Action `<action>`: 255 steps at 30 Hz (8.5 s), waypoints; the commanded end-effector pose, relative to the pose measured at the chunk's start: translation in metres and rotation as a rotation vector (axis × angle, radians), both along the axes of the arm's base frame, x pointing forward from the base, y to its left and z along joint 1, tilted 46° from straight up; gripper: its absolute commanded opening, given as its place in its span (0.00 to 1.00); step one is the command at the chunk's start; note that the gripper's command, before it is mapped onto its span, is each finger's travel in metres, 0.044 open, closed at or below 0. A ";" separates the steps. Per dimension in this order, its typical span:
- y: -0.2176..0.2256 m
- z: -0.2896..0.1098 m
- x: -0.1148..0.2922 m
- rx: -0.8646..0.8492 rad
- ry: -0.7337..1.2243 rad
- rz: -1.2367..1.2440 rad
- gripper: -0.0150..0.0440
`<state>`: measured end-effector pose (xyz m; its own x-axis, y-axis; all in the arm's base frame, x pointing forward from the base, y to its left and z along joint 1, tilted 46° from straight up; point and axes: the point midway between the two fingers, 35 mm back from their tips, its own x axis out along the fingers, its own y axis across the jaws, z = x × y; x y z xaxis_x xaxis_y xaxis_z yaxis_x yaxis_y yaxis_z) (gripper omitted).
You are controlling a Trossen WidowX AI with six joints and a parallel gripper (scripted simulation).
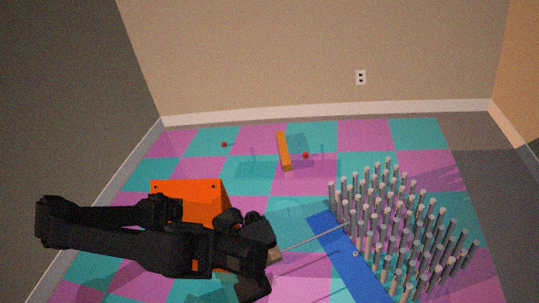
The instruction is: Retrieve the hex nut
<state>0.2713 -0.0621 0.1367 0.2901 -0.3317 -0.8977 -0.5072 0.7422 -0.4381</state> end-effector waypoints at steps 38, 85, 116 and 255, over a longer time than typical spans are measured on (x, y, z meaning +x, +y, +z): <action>0.211 -0.104 -0.003 0.122 0.210 0.386 0.25; 0.370 -0.266 -0.213 0.099 0.387 0.379 0.25; 0.342 -0.346 -0.328 -0.002 0.395 0.369 0.25; 0.244 -0.448 -0.321 -0.003 0.397 0.368 0.25</action>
